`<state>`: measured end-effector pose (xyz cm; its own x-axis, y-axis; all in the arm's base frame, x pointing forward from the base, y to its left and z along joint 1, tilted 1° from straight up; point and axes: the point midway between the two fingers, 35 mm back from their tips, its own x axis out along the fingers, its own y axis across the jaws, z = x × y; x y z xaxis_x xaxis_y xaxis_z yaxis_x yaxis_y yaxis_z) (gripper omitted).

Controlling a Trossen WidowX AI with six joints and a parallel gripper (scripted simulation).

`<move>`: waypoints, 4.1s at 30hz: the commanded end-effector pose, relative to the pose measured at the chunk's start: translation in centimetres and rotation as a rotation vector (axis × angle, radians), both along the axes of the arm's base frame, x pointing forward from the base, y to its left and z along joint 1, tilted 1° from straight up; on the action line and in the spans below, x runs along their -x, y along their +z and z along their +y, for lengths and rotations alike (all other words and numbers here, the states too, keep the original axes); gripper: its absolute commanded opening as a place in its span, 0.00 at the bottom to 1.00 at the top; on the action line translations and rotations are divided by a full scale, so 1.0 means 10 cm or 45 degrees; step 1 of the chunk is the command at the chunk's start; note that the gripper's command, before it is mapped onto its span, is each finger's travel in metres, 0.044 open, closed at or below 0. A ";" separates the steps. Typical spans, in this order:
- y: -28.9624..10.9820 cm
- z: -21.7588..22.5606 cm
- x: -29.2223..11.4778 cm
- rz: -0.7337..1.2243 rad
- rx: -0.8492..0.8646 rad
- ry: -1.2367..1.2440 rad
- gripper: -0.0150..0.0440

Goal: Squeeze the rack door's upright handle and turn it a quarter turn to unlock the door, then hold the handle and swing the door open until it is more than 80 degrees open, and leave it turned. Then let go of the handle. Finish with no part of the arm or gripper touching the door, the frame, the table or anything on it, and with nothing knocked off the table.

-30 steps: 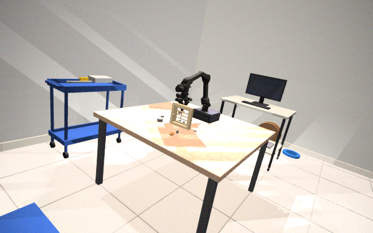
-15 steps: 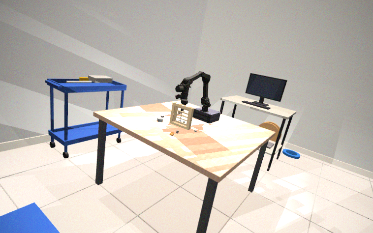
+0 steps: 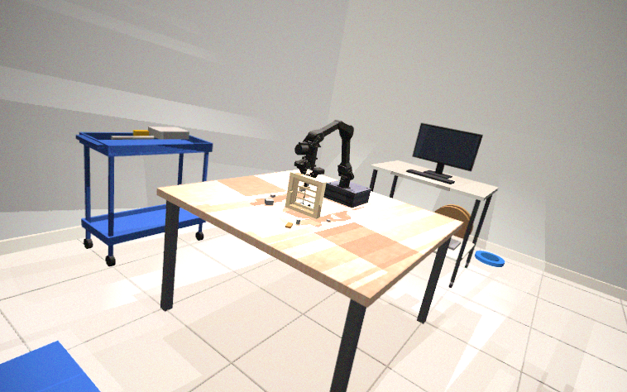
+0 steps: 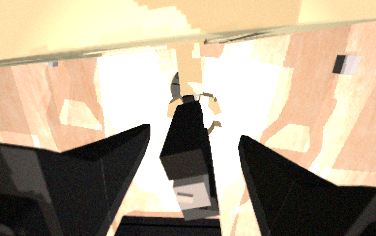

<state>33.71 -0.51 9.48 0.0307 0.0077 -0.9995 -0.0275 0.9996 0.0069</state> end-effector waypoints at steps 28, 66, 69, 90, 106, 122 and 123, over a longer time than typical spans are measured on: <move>0.00 0.00 0.00 -0.017 0.055 1.943 0.75; 0.00 0.00 0.00 -0.022 0.072 2.478 0.29; 0.00 0.01 0.01 -0.021 0.070 2.438 0.29; -0.01 0.07 0.22 -0.015 0.052 1.899 0.29; -0.02 0.19 0.49 -0.010 0.038 1.532 0.29; -0.03 0.40 0.74 -0.005 0.026 1.221 0.29; -0.03 0.41 0.76 -0.005 0.025 1.202 0.29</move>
